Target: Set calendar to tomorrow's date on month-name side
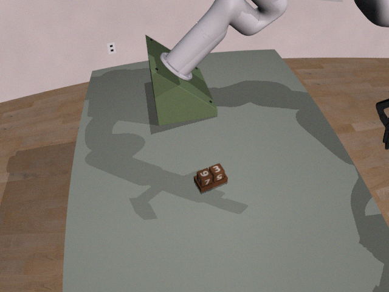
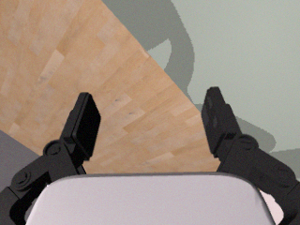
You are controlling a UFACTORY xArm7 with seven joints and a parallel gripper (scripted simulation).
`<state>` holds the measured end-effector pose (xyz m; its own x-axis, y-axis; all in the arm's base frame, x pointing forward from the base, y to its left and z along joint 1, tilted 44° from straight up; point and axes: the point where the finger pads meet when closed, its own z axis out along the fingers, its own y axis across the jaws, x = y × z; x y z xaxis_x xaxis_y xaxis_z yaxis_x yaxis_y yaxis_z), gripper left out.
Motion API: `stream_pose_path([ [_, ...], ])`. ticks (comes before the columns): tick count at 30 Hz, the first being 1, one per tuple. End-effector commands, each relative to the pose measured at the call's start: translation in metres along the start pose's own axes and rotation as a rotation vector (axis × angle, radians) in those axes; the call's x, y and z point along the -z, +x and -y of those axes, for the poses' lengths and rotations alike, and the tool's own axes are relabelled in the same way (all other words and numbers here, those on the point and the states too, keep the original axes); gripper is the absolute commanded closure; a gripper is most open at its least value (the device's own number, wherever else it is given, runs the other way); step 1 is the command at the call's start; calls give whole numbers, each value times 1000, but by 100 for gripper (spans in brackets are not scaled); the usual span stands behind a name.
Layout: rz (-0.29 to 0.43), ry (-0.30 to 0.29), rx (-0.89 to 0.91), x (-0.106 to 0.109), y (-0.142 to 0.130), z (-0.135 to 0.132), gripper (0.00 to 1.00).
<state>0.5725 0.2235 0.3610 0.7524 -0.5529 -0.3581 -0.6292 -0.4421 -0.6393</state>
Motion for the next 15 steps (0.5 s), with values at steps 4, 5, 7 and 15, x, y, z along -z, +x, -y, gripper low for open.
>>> stream_pose_path([
  [4,1,-53,-86,-15,42,-68,0],
  [5,9,-87,-142,-22,55,-103,0],
  [7,9,-87,-142,-22,55,-103,0],
  [15,33,-149,-267,-37,85,-211,0],
])
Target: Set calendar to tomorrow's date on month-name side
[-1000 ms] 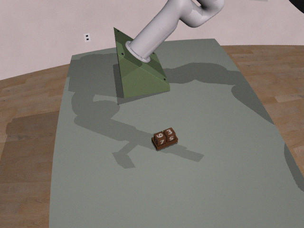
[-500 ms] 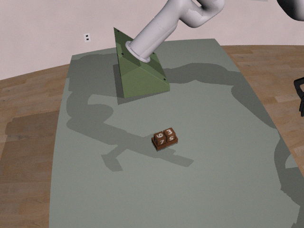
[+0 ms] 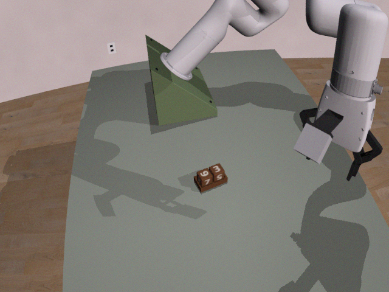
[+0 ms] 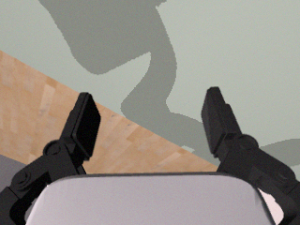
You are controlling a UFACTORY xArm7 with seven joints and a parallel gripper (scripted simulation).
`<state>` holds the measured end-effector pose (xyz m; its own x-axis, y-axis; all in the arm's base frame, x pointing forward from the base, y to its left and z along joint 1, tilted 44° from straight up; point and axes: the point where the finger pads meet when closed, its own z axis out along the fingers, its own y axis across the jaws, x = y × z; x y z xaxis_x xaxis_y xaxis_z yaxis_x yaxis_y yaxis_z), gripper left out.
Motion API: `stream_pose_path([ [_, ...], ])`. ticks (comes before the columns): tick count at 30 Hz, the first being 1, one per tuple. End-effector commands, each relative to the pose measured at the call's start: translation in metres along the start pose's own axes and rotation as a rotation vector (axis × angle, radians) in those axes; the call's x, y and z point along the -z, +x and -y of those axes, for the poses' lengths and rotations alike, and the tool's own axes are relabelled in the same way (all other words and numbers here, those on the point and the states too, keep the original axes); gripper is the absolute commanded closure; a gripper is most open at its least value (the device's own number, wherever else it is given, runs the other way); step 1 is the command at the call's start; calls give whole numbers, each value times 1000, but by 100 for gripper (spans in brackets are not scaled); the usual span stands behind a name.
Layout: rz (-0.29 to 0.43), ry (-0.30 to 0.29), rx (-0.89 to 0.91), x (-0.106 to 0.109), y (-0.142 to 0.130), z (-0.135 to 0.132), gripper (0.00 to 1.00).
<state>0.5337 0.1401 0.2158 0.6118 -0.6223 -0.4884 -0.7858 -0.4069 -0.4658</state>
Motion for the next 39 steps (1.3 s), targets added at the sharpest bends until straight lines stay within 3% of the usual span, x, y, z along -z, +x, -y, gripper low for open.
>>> stream_pose_path([
  [1,9,-27,-64,-11,27,-51,0],
  [2,9,-27,-64,-11,27,-51,0],
  [3,26,-54,-127,-18,35,-84,0],
  [4,26,-54,-127,-21,40,-94,0],
  [6,26,-54,-127,-21,41,-97,0],
  [7,44,-77,-186,-27,46,-129,0],
  [10,44,-77,-186,-30,49,-140,0],
  [11,61,-95,-238,-36,51,-173,0],
  [14,61,-95,-238,-37,53,-179,0],
  [15,77,-108,-283,-42,53,-210,0],
  [17,77,-108,-283,-42,53,-210,0],
  [18,90,-118,-317,-46,51,-234,0],
  [19,90,-118,-317,-46,51,-234,0],
  [20,100,-123,-341,-49,49,-250,0],
  [23,108,-128,-361,-51,47,-264,0],
  [39,106,-129,-383,-51,44,-265,0],
])
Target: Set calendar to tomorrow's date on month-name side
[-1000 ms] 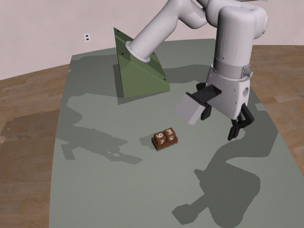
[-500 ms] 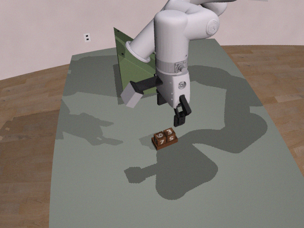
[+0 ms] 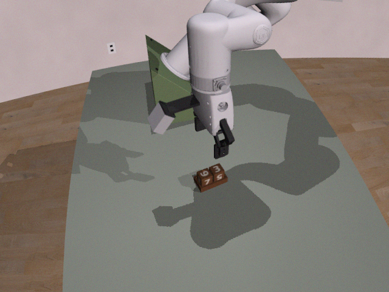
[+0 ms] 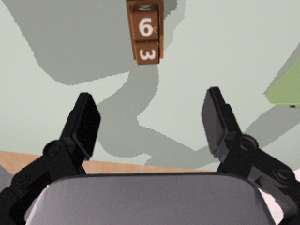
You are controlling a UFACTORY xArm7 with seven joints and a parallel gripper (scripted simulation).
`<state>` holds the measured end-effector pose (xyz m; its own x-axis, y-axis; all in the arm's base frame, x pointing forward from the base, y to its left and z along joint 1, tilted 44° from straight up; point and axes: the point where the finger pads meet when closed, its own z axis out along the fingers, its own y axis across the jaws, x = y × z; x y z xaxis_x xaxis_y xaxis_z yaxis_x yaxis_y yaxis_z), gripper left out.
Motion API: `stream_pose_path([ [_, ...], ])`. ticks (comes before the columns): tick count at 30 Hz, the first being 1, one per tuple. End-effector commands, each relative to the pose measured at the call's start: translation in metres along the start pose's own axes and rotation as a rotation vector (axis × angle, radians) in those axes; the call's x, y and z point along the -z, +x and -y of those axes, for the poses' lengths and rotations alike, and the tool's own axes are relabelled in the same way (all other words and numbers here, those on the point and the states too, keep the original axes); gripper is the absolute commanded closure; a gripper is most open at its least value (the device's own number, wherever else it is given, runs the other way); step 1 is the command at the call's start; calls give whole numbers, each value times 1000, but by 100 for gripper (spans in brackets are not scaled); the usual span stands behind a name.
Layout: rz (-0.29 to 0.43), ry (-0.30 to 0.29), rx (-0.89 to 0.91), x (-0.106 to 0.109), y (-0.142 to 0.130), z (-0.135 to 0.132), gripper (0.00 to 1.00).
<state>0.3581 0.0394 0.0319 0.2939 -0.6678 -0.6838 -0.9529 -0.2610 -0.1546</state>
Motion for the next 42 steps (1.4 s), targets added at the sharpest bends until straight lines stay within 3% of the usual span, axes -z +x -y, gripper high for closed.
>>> stream_pose_path([
  [1,-3,4,-46,1,-3,-2,0],
  [27,-2,6,-777,-11,-70,-51,0],
  [38,-2,5,-798,-18,-72,-52,0],
  [42,-2,5,-798,-33,-72,-52,0],
])
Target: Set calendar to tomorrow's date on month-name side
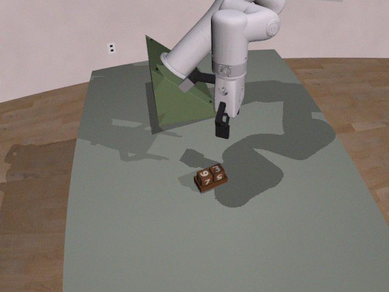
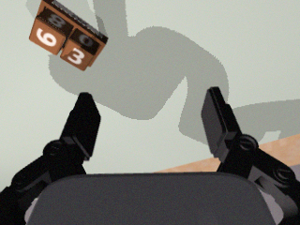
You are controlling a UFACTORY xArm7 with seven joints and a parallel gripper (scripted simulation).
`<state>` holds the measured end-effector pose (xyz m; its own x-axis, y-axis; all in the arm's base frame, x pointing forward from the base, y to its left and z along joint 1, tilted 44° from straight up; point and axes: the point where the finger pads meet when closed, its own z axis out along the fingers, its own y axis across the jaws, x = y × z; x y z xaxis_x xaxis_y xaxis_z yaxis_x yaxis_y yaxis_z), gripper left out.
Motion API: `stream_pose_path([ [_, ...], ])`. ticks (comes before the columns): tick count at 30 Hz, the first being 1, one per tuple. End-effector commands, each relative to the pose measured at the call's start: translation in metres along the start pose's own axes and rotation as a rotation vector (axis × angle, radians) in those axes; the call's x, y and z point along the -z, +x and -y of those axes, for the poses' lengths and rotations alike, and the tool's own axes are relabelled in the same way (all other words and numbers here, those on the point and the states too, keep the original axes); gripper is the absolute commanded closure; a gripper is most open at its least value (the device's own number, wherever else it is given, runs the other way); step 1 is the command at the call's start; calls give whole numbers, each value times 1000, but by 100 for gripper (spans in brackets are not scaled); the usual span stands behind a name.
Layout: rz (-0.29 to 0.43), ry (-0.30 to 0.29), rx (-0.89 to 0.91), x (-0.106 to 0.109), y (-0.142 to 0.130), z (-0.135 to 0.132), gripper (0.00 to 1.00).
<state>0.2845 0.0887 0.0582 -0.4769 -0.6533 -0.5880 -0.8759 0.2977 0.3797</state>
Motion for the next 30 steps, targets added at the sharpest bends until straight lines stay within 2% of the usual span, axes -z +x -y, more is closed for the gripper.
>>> stream_pose_path([
  [1,1,3,-1,-16,-1,1,0],
  [10,1,3,-1,-47,-1,0,0],
  [30,1,3,-1,-49,-1,0,0],
])
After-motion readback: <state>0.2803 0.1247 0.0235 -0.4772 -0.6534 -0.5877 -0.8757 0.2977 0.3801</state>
